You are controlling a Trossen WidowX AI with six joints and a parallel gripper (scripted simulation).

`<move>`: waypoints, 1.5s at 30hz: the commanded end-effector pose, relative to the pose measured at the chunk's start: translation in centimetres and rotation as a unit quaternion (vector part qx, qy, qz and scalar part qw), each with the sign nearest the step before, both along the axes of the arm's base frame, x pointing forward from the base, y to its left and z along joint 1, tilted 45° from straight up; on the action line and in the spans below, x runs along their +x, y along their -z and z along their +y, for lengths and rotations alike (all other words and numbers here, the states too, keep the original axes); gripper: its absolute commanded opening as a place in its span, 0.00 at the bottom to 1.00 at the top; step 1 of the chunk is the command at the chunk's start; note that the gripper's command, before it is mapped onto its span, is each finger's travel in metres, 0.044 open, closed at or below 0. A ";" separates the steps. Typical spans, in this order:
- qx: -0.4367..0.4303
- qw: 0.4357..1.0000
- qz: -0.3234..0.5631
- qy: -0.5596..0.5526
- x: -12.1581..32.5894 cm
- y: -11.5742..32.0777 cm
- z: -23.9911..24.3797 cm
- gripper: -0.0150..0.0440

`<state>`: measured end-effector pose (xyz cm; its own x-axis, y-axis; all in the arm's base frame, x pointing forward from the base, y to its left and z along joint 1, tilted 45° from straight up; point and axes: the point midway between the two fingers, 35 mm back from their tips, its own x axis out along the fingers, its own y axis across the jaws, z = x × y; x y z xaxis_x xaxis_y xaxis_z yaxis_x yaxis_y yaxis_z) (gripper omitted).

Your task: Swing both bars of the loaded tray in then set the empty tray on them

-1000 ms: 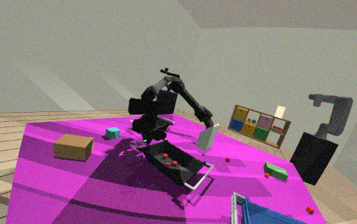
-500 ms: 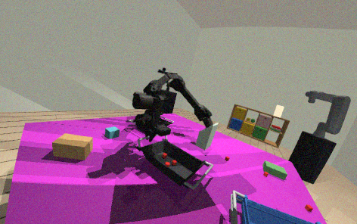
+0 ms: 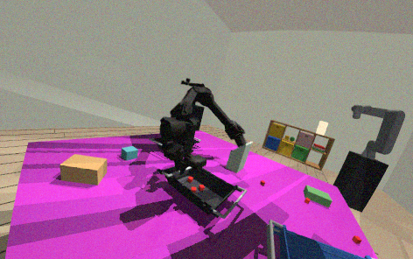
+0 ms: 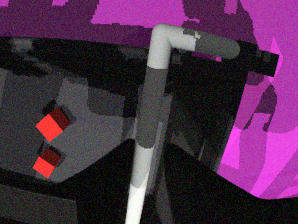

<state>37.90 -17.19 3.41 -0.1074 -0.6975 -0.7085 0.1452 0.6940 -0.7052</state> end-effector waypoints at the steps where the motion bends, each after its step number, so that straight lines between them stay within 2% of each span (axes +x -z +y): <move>1: -0.004 1.000 -0.002 0.001 0.2 -0.7 0.6 0.40; 7: -0.003 1.000 -0.002 0.001 0.5 -3.3 2.7 0.40; 37: -0.001 1.000 0.000 -0.002 0.4 -2.6 2.4 0.40; 40: 0.000 1.000 -0.001 -0.002 0.8 -3.5 3.3 0.40; 45: 0.002 1.000 -0.001 -0.002 1.4 -7.4 7.3 0.40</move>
